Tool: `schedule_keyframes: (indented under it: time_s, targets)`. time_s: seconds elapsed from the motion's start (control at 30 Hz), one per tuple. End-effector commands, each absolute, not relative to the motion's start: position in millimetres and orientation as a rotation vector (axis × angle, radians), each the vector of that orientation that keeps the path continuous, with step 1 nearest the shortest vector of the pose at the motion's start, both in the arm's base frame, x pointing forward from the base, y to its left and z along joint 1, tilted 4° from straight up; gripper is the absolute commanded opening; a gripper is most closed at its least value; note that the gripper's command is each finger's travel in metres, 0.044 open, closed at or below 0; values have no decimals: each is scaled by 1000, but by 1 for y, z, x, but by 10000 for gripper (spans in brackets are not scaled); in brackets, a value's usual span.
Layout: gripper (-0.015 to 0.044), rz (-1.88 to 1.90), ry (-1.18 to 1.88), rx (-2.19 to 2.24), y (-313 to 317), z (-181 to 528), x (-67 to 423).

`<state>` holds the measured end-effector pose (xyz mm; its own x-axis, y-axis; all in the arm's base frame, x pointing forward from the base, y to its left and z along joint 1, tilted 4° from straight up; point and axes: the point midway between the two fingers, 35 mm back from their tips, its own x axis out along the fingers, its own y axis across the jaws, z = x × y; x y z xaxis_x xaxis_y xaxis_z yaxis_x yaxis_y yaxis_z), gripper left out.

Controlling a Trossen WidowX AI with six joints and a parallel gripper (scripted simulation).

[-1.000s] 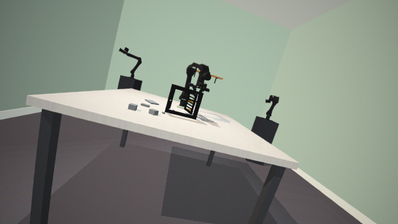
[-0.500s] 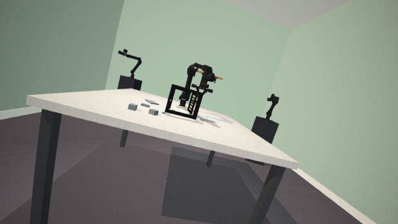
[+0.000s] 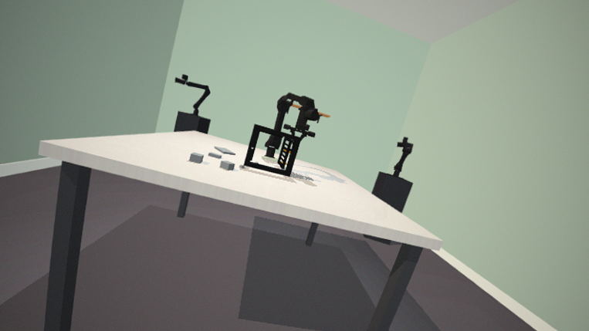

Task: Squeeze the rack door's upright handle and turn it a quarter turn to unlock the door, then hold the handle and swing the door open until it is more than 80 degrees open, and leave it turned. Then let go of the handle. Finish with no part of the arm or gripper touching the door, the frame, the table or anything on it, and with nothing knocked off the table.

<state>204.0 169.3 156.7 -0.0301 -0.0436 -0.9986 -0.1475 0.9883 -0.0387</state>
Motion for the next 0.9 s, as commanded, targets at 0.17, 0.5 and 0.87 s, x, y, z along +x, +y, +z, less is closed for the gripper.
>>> schedule_keyframes:
  time_s: [0.17,0.5,0.87]
  targets:
    - [299,73,1604,-137,169,156,204]
    - [299,83,1585,-127,170,170,205]
    - [299,97,1562,-113,171,187,206]
